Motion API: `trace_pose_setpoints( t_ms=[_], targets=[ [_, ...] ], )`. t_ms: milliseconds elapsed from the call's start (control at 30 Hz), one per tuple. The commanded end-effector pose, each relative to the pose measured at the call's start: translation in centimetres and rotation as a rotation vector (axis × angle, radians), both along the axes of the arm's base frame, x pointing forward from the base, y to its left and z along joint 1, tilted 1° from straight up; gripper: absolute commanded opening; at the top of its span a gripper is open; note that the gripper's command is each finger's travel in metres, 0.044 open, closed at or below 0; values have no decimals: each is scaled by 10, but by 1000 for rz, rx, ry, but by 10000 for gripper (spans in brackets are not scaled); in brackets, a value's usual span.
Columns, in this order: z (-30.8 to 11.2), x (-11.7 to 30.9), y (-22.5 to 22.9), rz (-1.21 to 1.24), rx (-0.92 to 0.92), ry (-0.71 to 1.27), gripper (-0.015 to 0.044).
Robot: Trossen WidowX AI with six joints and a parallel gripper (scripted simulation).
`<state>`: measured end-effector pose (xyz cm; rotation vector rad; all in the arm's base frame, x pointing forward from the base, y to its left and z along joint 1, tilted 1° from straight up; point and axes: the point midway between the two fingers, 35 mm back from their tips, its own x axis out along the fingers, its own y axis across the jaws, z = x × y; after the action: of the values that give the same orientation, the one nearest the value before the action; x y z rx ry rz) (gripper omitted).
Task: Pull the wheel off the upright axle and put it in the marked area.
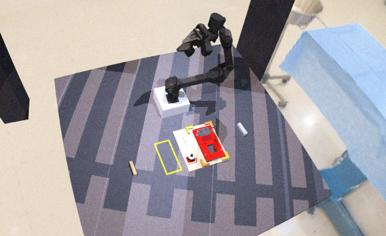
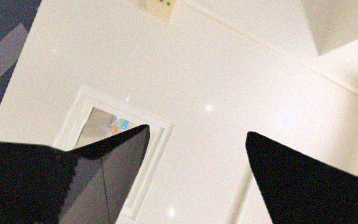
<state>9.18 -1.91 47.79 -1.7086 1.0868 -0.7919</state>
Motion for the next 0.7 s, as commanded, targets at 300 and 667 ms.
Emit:
trace_pose_setpoints(
  t_ms=[300,667],
  targets=[
    [-36,10,-120,225,600,-342,300],
    [-100,91,-160,261,1104,-438,300]
  ],
)
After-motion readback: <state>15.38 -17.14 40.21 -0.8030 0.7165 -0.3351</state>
